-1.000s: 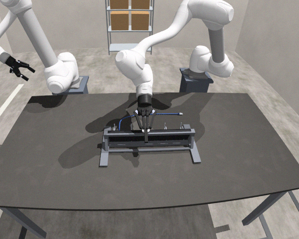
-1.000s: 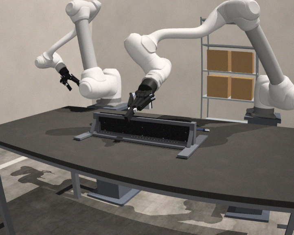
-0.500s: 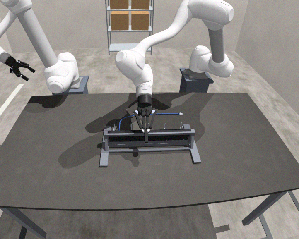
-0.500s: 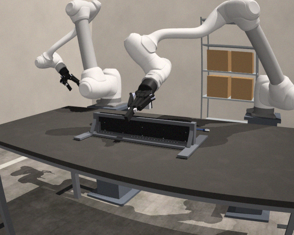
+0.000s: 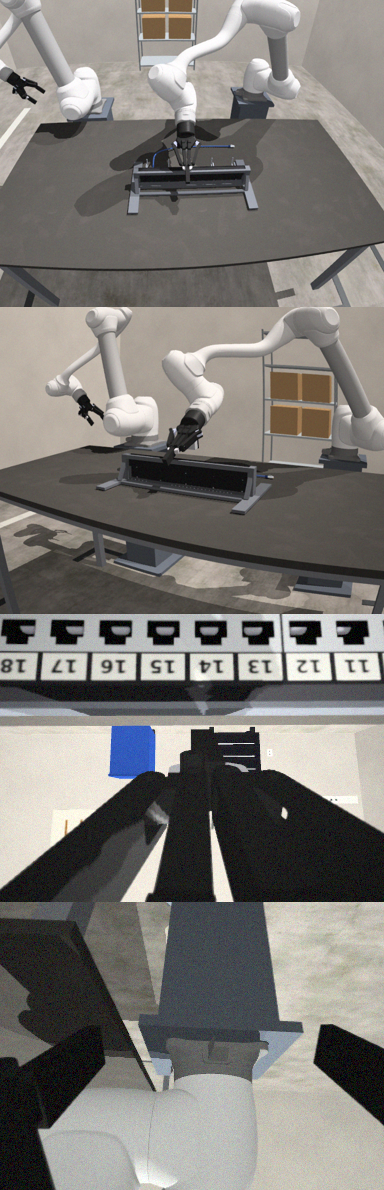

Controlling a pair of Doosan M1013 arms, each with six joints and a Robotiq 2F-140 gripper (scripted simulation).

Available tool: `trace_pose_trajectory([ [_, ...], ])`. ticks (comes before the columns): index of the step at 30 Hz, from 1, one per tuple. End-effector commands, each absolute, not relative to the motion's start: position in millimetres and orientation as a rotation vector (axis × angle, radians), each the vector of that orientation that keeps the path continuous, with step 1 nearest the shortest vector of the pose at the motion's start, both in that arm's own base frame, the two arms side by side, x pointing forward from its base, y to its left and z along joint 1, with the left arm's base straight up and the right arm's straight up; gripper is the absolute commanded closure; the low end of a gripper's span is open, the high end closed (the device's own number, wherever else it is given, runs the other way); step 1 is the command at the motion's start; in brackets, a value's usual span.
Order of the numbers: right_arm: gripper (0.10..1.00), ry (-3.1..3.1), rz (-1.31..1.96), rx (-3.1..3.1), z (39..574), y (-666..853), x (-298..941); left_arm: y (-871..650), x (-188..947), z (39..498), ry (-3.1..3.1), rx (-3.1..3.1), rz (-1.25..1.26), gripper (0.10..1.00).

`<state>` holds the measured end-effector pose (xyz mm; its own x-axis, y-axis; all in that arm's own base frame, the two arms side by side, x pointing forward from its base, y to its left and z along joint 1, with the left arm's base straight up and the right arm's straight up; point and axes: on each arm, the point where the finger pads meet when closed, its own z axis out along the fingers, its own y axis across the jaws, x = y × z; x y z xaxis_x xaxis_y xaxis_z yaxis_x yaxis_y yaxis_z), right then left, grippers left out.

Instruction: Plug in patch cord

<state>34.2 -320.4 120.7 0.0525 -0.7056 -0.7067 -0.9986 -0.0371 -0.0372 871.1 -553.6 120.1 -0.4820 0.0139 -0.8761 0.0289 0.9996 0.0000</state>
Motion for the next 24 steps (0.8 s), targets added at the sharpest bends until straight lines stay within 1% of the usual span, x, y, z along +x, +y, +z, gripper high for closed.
trace_pose_trajectory([
  [1,0.098,1.707,0.707,-1.799,121,-321,34,-554,871,122,2.072,0.029,-0.019,0.999],
  [10,0.098,1.707,0.707,-1.799,121,-321,34,-554,861,128,2.072,0.029,-0.019,0.999],
  [17,0.098,1.707,0.707,-1.799,121,-321,34,-553,833,143,2.072,0.029,-0.019,0.999],
  [24,0.098,1.707,0.707,-1.799,121,-321,34,-551,781,171,2.072,0.029,-0.019,0.999],
])
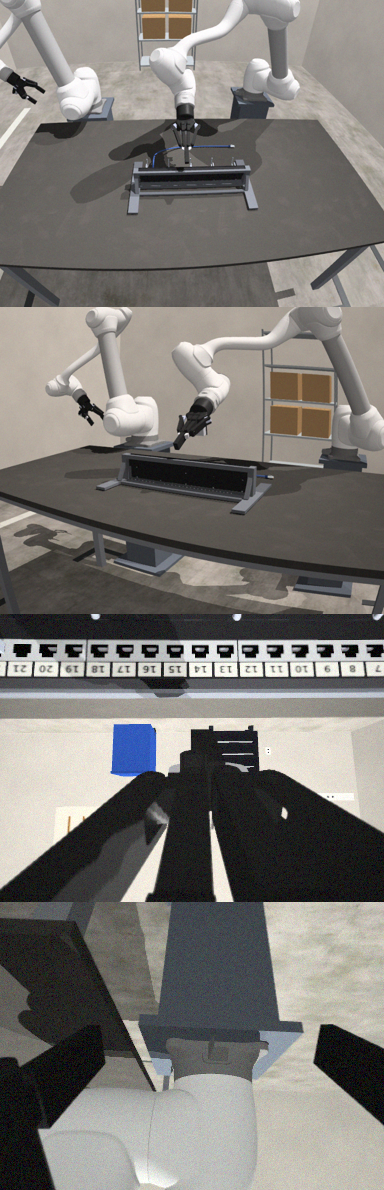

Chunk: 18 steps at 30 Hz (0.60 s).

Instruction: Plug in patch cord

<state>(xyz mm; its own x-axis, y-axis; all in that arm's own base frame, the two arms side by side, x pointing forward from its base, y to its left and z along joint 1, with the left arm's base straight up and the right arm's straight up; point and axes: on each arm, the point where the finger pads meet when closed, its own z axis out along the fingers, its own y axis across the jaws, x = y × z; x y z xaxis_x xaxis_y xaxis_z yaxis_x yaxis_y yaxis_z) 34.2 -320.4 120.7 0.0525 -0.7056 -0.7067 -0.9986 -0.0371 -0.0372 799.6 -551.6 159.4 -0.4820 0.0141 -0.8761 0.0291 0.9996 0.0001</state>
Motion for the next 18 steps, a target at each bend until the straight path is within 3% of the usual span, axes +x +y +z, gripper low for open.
trace_pose_trajectory([
  [1,0.098,1.707,0.707,-1.799,121,-321,34,-551,775,175,2.072,0.029,-0.019,0.999],
  [18,0.098,1.707,0.707,-1.799,121,-321,34,-552,749,189,2.072,0.029,-0.019,0.999],
])
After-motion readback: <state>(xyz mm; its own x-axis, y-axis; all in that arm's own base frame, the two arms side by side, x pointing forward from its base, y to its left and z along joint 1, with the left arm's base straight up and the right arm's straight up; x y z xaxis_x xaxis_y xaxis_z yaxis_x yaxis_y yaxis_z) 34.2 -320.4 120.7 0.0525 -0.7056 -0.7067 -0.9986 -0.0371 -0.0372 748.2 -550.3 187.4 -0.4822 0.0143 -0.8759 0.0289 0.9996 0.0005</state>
